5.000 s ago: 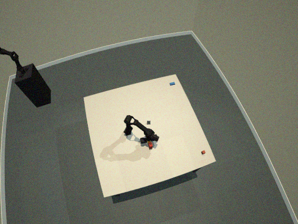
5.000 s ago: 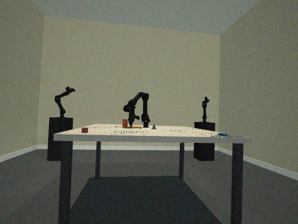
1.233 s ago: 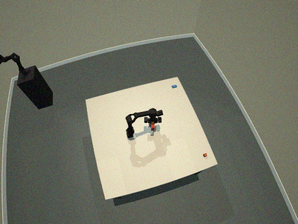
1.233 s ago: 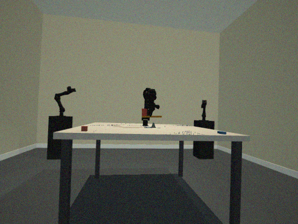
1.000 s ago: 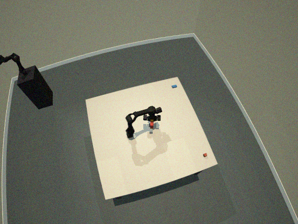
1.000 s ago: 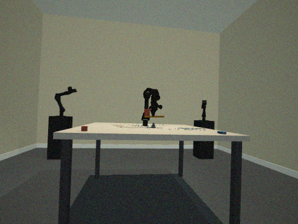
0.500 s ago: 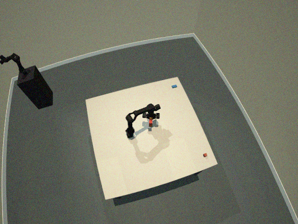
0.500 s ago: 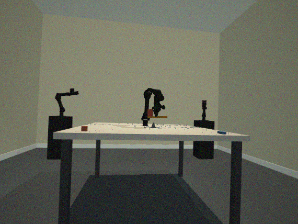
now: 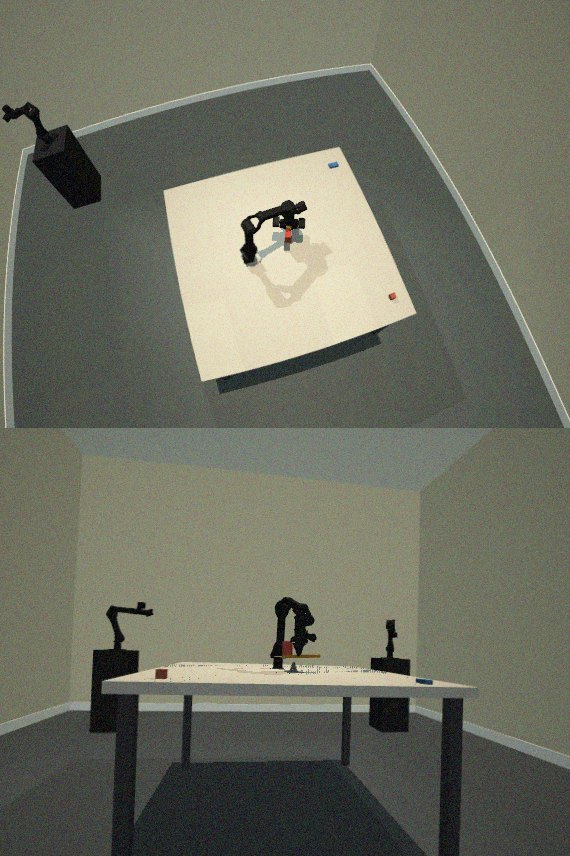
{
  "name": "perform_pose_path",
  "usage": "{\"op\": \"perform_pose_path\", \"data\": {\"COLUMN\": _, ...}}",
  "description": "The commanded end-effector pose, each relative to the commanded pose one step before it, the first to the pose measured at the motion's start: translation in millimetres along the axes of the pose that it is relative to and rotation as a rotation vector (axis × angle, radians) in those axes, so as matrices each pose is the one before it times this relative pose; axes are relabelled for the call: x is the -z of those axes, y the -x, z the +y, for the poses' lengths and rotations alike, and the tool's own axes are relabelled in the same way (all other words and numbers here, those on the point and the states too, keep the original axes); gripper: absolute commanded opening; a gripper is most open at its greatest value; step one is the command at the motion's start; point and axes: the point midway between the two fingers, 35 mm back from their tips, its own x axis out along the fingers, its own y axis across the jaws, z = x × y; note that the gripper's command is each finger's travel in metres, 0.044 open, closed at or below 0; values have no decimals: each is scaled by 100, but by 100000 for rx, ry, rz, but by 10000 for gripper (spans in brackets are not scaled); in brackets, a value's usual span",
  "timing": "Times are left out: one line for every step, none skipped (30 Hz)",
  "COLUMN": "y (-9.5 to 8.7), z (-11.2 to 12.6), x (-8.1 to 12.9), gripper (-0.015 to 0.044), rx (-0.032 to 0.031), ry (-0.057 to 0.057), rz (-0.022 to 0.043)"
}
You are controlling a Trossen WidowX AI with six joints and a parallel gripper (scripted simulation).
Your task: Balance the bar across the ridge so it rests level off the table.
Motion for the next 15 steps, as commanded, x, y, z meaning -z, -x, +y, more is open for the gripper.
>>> {"op": "perform_pose_path", "data": {"y": -921, "z": 46, "x": 49, "gripper": 0, "rx": -563, "ry": -159, "rz": 60}}
{"op": "perform_pose_path", "data": {"y": -163, "z": 1, "x": 17, "gripper": 0, "rx": 0, "ry": 0, "rz": 2}}
{"op": "perform_pose_path", "data": {"y": -162, "z": -1, "x": 18, "gripper": 0, "rx": 0, "ry": 0, "rz": 2}}
{"op": "perform_pose_path", "data": {"y": -162, "z": 0, "x": 19, "gripper": 0, "rx": 0, "ry": 0, "rz": 2}}
{"op": "perform_pose_path", "data": {"y": -131, "z": 1, "x": 16, "gripper": 0, "rx": 0, "ry": 0, "rz": 1}}
{"op": "perform_pose_path", "data": {"y": -79, "z": 1, "x": 10, "gripper": 0, "rx": 0, "ry": 0, "rz": 1}}
{"op": "perform_pose_path", "data": {"y": -21, "z": -9, "x": 2, "gripper": 0, "rx": 1, "ry": 0, "rz": 0}}
{"op": "perform_pose_path", "data": {"y": 0, "z": 0, "x": 0, "gripper": 0, "rx": 0, "ry": 0, "rz": 0}}
{"op": "perform_pose_path", "data": {"y": 8, "z": -9, "x": -7, "gripper": 0, "rx": 1, "ry": 0, "rz": -1}}
{"op": "perform_pose_path", "data": {"y": 0, "z": 0, "x": 0, "gripper": 0, "rx": 0, "ry": 0, "rz": 0}}
{"op": "perform_pose_path", "data": {"y": 0, "z": 0, "x": 0, "gripper": 0, "rx": 0, "ry": 0, "rz": 0}}
{"op": "perform_pose_path", "data": {"y": 0, "z": 0, "x": 0, "gripper": 0, "rx": 0, "ry": 0, "rz": 0}}
{"op": "perform_pose_path", "data": {"y": 0, "z": 0, "x": 0, "gripper": 0, "rx": 0, "ry": 0, "rz": 0}}
{"op": "perform_pose_path", "data": {"y": -11, "z": 2, "x": 2, "gripper": 0, "rx": 0, "ry": 0, "rz": 0}}
{"op": "perform_pose_path", "data": {"y": 18, "z": 0, "x": 0, "gripper": 0, "rx": 0, "ry": 0, "rz": 0}}
